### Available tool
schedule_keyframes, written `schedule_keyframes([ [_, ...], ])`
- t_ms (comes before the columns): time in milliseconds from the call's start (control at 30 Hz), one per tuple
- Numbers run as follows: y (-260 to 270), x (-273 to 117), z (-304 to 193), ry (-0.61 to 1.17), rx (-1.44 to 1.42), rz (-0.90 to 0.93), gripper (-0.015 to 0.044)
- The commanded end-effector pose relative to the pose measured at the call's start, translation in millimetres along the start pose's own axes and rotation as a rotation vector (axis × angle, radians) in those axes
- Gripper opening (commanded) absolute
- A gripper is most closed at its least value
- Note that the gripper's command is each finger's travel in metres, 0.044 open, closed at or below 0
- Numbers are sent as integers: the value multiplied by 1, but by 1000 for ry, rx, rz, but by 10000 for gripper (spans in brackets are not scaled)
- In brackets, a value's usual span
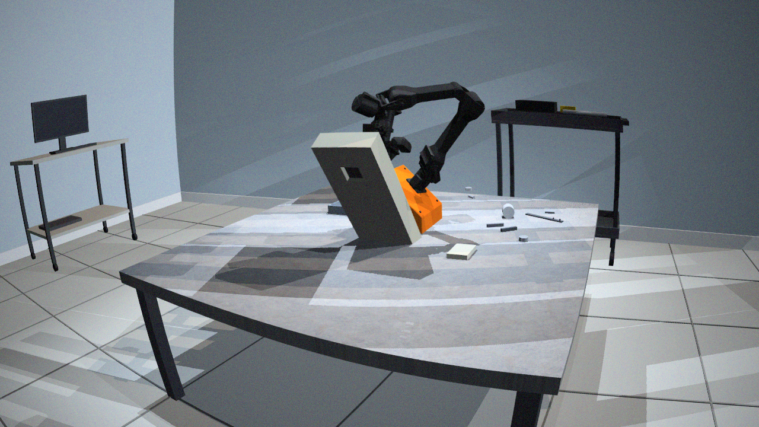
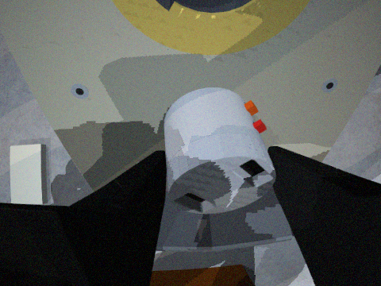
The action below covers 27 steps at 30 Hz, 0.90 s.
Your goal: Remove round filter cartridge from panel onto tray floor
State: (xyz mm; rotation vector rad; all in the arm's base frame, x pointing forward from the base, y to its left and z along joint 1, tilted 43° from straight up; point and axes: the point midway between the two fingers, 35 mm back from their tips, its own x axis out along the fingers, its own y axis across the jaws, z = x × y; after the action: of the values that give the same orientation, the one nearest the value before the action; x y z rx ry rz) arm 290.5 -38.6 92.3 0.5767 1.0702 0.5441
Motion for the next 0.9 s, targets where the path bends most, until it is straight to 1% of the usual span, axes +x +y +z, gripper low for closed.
schedule_keyframes([
  [0, -1, -9, 6, -4, -7, -2, 0],
  [533, -2, -90, 11, -2, -5, -2, 0],
  [633, -5, -92, 11, -2, -5, -2, 0],
  [867, -41, -88, 13, -2, -7, -4, 0],
])
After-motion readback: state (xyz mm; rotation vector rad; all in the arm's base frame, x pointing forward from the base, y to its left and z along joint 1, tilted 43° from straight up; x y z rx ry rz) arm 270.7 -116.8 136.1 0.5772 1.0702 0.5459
